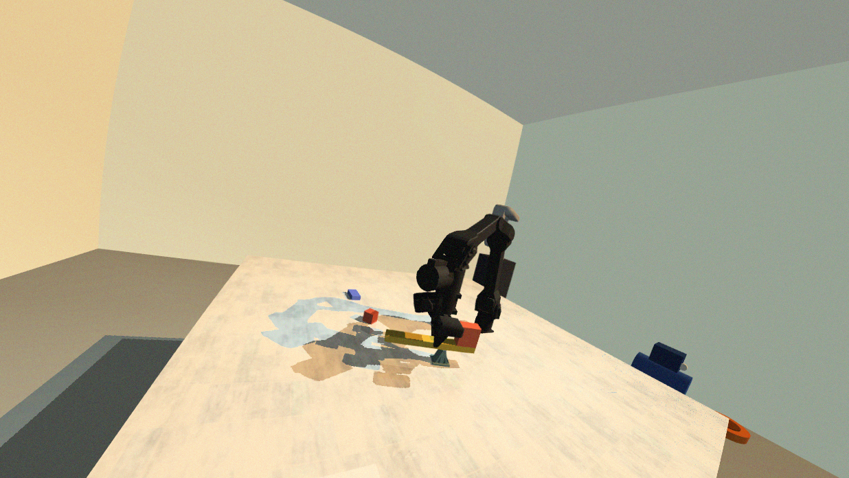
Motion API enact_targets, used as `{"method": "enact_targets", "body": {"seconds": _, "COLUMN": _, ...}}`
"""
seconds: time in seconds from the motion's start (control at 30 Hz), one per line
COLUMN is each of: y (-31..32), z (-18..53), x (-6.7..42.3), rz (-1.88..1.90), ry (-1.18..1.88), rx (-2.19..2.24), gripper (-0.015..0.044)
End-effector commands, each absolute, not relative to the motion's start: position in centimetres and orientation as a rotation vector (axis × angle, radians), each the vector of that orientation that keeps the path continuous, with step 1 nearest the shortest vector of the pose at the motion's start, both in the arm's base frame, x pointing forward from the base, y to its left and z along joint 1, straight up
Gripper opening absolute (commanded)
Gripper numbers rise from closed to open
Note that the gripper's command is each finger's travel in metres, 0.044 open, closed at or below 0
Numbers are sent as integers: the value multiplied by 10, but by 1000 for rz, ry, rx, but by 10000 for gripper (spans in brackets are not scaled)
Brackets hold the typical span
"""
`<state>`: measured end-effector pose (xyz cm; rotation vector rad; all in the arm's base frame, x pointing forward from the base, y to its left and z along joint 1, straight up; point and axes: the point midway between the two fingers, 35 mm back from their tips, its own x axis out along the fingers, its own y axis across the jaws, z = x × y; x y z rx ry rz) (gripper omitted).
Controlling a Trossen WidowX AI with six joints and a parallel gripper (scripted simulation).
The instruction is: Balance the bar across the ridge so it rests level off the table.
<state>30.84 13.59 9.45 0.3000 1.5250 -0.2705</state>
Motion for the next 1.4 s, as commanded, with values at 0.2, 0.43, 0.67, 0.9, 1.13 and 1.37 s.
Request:
{"method": "enact_targets", "body": {"seconds": 0.2, "y": 136, "z": 95, "x": 308, "rz": -270, "ry": 1525, "rx": 300, "gripper": 168}}
{"method": "enact_targets", "body": {"seconds": 0.43, "y": 136, "z": 95, "x": 308, "rz": -270, "ry": 1525, "rx": 300, "gripper": 169}}
{"method": "enact_targets", "body": {"seconds": 0.67, "y": 136, "z": 95, "x": 308, "rz": -270, "ry": 1525, "rx": 300, "gripper": 171}}
{"method": "enact_targets", "body": {"seconds": 0.9, "y": 136, "z": 95, "x": 308, "rz": -270, "ry": 1525, "rx": 300, "gripper": 172}}
{"method": "enact_targets", "body": {"seconds": 1.13, "y": 136, "z": 95, "x": 308, "rz": -270, "ry": 1525, "rx": 300, "gripper": 173}}
{"method": "enact_targets", "body": {"seconds": 1.37, "y": 136, "z": 95, "x": 308, "rz": -270, "ry": 1525, "rx": 300, "gripper": 185}}
